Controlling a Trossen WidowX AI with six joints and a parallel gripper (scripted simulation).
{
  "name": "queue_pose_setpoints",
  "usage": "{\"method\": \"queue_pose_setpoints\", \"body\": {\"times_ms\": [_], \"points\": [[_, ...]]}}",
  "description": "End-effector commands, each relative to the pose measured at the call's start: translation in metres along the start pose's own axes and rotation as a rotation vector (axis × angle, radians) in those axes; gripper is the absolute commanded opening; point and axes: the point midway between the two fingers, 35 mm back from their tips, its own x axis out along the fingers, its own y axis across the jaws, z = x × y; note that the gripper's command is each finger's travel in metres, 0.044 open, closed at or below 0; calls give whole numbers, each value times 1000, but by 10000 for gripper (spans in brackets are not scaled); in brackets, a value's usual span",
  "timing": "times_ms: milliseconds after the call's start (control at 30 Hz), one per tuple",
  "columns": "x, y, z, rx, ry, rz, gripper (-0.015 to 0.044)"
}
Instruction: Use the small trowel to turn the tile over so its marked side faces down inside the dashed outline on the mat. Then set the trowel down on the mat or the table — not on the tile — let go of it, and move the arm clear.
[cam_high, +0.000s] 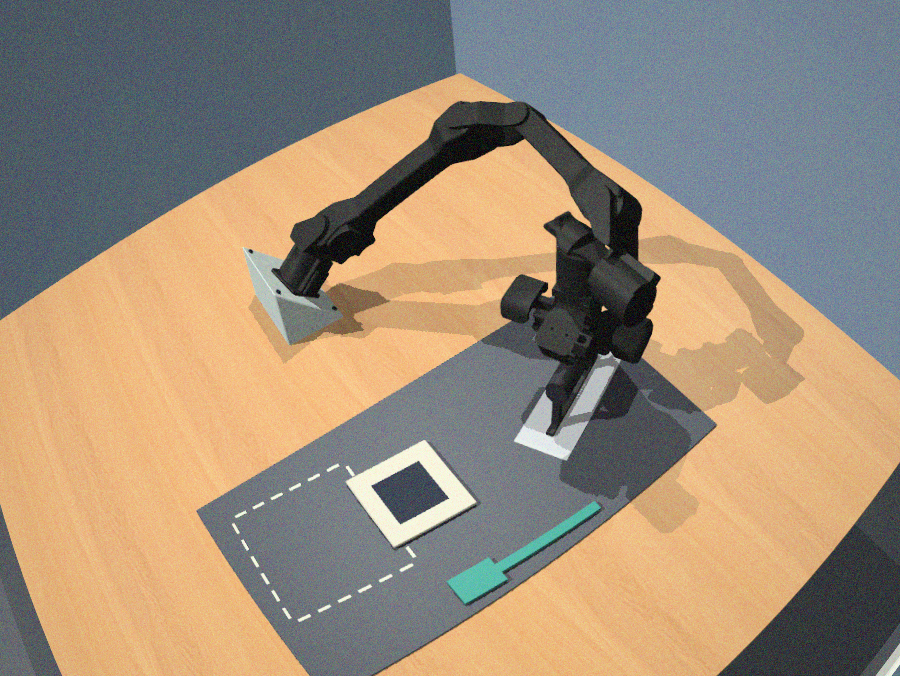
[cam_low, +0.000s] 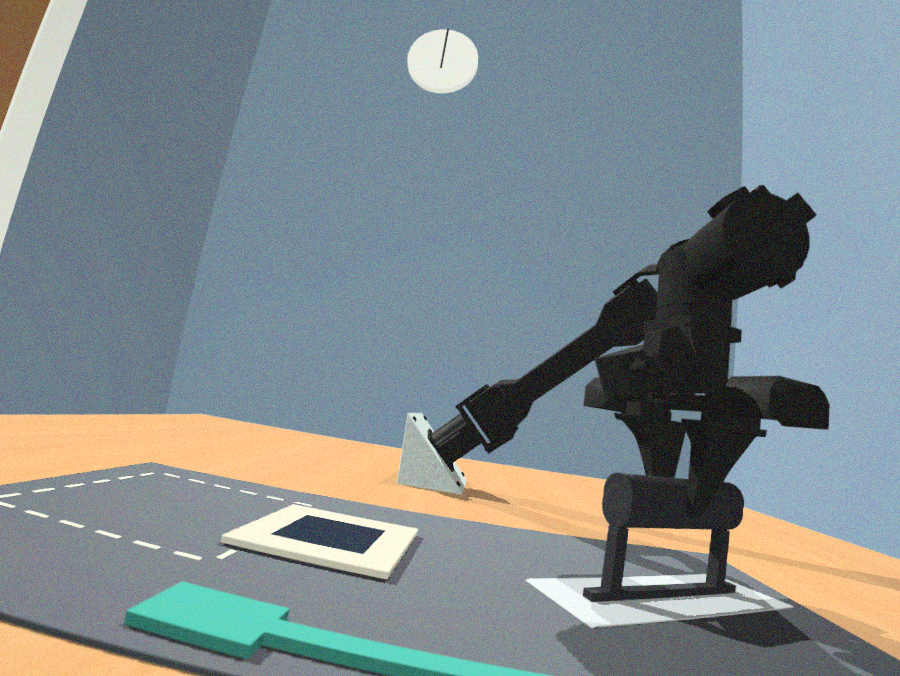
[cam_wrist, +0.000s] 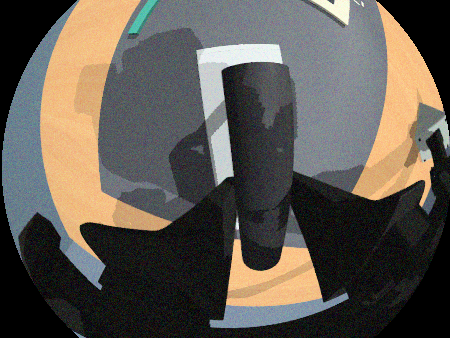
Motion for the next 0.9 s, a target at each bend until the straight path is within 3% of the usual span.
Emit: {"method": "queue_pose_setpoints", "body": {"times_ms": [0, 867], "points": [[1, 0, 0, 1, -1, 0, 130], [1, 0, 0, 668, -1, 0, 130]]}}
